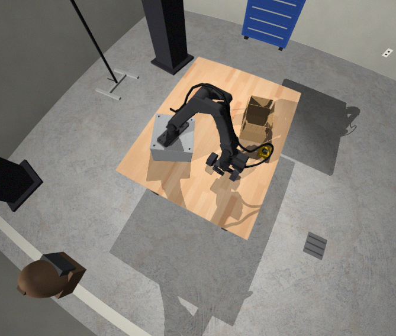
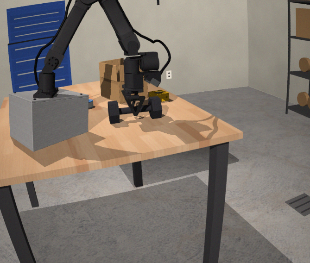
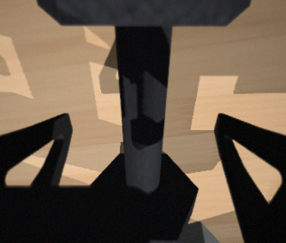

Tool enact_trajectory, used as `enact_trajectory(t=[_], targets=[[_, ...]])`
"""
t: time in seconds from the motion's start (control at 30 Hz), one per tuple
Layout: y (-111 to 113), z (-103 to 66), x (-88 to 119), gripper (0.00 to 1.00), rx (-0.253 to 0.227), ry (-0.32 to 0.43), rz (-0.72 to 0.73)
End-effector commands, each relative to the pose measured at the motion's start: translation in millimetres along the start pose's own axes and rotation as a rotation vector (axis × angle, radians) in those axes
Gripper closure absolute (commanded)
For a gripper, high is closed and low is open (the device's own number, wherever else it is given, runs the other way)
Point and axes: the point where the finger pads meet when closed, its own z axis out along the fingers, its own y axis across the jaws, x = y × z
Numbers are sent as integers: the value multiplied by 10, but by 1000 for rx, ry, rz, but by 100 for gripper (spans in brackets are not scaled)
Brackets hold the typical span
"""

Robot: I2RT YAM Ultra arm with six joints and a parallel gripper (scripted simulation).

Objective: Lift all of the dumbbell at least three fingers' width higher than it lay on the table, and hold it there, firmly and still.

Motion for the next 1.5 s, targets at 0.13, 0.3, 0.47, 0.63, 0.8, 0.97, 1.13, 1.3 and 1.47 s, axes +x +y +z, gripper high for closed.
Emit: enact_trajectory(t=[0.13,0.3,0.47,0.63,0.8,0.97,1.13,1.3,1.47], targets=[[30,12,-29,0,0,-18,-1],[30,12,-29,0,0,-18,-1],[30,12,-29,0,0,-18,-1],[30,12,-29,0,0,-18,-1],[30,12,-29,0,0,-18,-1],[30,12,-29,0,0,-18,-1],[30,12,-29,0,0,-18,-1],[30,12,-29,100,0,-18,-1],[30,12,-29,100,0,-18,-2]])
